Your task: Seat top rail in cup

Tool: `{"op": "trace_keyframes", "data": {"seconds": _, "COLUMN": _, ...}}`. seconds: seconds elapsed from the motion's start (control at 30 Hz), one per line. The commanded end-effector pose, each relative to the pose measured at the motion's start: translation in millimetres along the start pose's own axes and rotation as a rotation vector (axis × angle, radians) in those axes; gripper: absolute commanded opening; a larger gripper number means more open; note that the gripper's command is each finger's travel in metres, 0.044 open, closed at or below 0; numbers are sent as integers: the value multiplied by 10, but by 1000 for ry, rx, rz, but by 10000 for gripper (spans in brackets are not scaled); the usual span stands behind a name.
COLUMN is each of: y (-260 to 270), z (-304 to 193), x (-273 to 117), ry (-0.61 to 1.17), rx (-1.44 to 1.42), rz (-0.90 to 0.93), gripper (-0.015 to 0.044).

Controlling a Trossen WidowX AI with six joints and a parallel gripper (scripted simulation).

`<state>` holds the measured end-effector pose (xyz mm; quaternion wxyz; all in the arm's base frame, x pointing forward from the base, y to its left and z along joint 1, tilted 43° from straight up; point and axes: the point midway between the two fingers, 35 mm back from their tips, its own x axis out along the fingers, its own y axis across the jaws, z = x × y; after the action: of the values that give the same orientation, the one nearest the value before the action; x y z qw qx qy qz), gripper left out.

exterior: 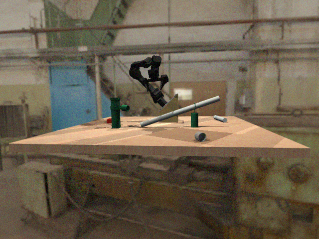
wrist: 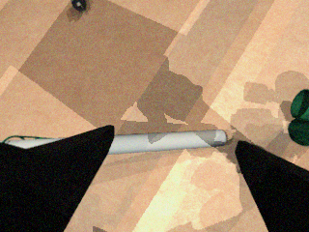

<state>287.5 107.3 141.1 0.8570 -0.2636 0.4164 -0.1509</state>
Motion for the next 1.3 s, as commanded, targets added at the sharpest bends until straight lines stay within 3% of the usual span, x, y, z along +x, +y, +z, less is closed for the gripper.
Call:
{"op": "trace_keyframes", "data": {"seconds": 0.0, "y": -117, "z": 22, "x": 76, "ry": 7, "rx": -23, "rz": -121, "gripper": 440}}
{"op": "trace_keyframes", "data": {"seconds": 0.27, "y": -208, "z": 62, "x": 111, "ry": 20, "rx": -128, "rz": -119, "gripper": 440}}
{"op": "trace_keyframes", "data": {"seconds": 0.97, "y": -1601, "z": 372, "x": 350, "ry": 134, "rx": -1451, "rz": -143, "gripper": 440}}
{"op": "trace_keyframes", "data": {"seconds": 1.27, "y": -1652, "z": 375, "x": 350, "ry": 140, "rx": -1494, "rz": -147, "gripper": 440}}
